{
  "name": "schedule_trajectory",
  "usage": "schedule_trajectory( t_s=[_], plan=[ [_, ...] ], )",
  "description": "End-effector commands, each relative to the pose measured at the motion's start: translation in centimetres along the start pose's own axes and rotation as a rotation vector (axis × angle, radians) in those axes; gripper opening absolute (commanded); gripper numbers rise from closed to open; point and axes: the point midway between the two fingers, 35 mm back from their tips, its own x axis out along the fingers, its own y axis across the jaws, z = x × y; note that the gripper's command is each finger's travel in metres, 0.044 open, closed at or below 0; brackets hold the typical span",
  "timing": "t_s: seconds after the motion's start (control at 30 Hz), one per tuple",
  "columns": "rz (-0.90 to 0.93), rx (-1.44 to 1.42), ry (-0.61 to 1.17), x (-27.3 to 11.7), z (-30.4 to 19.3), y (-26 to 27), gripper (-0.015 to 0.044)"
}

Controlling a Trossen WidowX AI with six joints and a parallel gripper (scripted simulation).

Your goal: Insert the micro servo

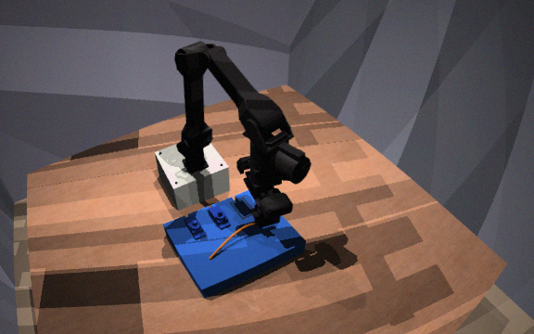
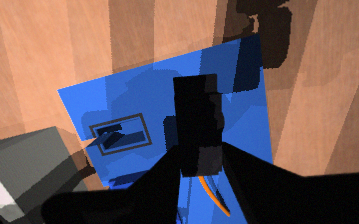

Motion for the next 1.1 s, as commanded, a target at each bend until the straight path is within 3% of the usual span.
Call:
schedule_trajectory(
  t_s=[0.0,1.07],
  plan=[
    [-0.001,0.136,0.004,-0.03,-0.06,-0.01,0.0000],
    [-0.003,1.245,0.003,-0.03,-0.05,-0.01,0.0000]
  ],
)
